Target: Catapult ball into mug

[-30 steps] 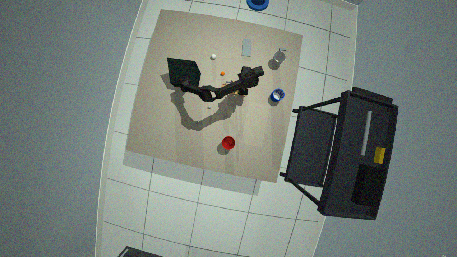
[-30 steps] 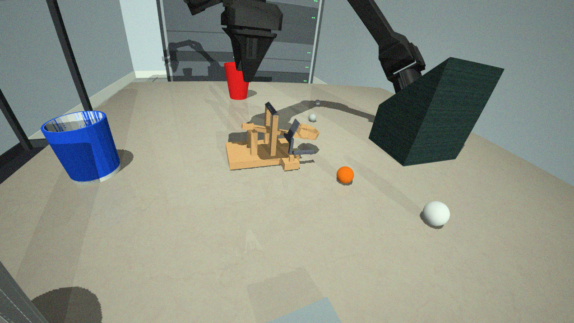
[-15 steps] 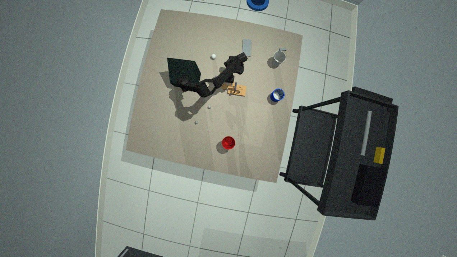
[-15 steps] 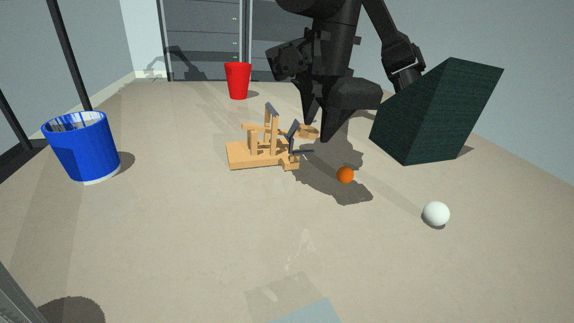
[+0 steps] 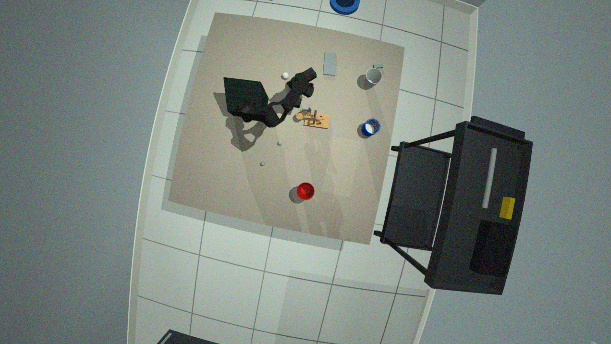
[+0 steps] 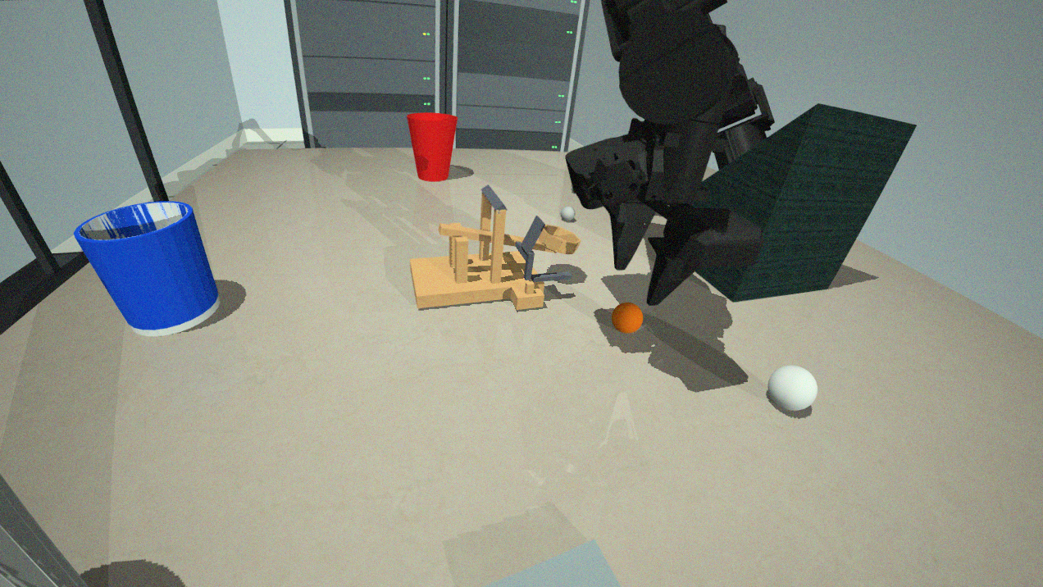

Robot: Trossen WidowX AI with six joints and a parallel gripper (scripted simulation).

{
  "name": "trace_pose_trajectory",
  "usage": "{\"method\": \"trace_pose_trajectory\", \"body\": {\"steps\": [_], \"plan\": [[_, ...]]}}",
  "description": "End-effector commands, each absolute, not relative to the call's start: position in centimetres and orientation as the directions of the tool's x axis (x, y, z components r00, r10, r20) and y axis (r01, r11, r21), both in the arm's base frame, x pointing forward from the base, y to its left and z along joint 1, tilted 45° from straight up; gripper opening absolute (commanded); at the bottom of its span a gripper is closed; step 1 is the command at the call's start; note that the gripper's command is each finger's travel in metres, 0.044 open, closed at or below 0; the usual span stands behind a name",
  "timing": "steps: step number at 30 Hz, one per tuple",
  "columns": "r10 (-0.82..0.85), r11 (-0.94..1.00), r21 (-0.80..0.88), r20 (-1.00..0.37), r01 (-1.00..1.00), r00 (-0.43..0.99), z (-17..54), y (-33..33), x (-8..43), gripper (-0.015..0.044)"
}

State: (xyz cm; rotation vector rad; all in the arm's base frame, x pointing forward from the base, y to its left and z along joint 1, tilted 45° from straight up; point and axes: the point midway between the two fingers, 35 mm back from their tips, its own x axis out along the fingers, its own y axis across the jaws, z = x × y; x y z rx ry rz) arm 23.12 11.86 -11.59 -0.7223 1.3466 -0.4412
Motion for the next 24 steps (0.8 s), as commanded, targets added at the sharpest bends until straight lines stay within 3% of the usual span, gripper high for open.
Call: {"method": "trace_pose_trajectory", "body": {"steps": [1,24], "plan": [[-0.679,0.703,-0.701,-0.712,-0.121,0.182,-12.1,11.0,22.9,0.0300],[-0.680,0.701,-0.702,-0.710,-0.121,0.183,-14.6,8.6,23.6,0.0300]]}}
